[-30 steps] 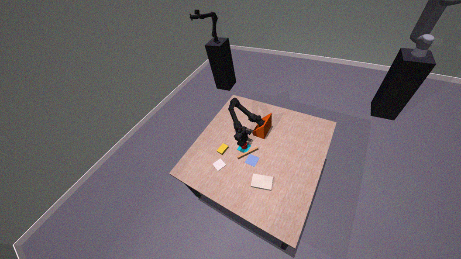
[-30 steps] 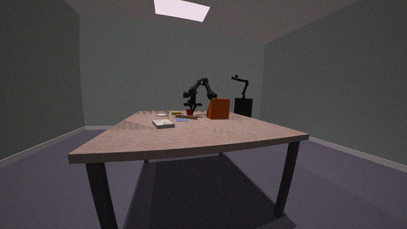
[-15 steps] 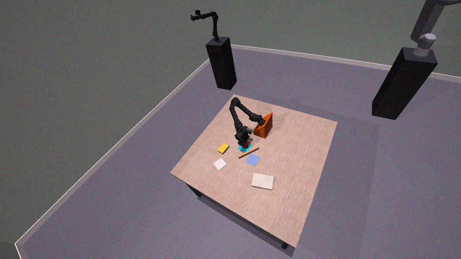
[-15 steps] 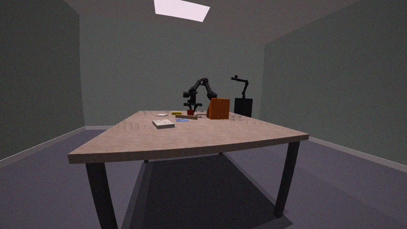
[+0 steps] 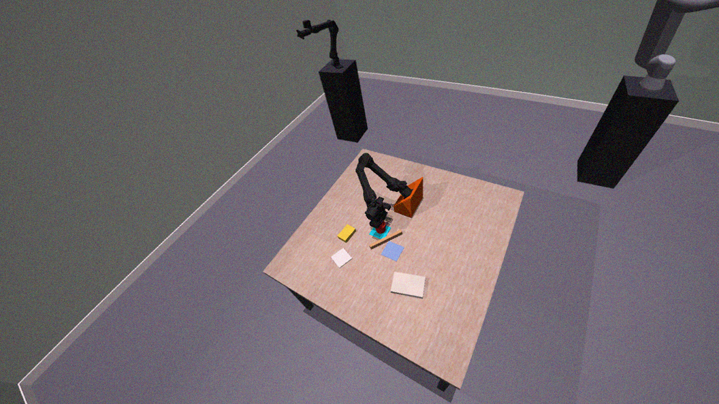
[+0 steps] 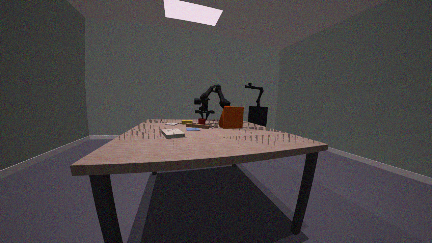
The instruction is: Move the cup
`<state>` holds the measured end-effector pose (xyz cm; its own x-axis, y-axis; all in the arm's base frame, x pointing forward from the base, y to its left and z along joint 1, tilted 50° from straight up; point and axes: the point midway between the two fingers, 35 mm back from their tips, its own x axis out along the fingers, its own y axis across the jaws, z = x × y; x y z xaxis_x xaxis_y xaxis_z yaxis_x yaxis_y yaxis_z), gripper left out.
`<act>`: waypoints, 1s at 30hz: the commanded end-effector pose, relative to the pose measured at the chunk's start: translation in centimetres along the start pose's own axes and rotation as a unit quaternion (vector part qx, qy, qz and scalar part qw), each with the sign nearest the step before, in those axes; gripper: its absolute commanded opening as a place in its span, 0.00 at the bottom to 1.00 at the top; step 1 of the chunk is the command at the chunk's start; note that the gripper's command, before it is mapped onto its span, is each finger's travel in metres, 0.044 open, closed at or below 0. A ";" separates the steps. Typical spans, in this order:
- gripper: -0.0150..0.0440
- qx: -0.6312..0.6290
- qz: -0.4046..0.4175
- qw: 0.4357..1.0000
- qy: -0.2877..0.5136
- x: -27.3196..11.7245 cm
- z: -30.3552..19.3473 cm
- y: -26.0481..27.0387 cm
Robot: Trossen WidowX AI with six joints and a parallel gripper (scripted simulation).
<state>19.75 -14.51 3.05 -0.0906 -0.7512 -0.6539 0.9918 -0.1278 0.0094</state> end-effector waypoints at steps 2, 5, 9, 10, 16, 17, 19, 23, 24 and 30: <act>0.47 0.003 0.002 1.000 0.000 -0.6 0.0 0.2; 0.47 0.003 0.002 1.000 0.000 -0.9 0.0 0.2; 0.47 0.003 0.002 1.000 0.000 -1.3 -0.1 0.2; 0.47 0.002 0.002 1.000 0.000 -1.4 -0.1 0.2; 0.47 0.002 0.002 1.000 0.000 -2.0 -0.1 0.2; 0.47 0.002 0.002 1.000 0.000 -2.1 -0.1 0.2; 0.47 0.002 0.002 1.000 0.000 -2.3 -0.2 0.2; 0.47 0.002 0.002 1.000 -0.001 -2.7 -0.2 0.1; 0.47 0.001 0.002 1.000 -0.001 -2.8 -0.2 0.1; 0.47 0.001 0.001 1.000 -0.002 -3.4 -0.3 0.0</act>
<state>19.92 -12.06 4.81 -0.0927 -0.7535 -0.6508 0.9920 -0.1265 0.0051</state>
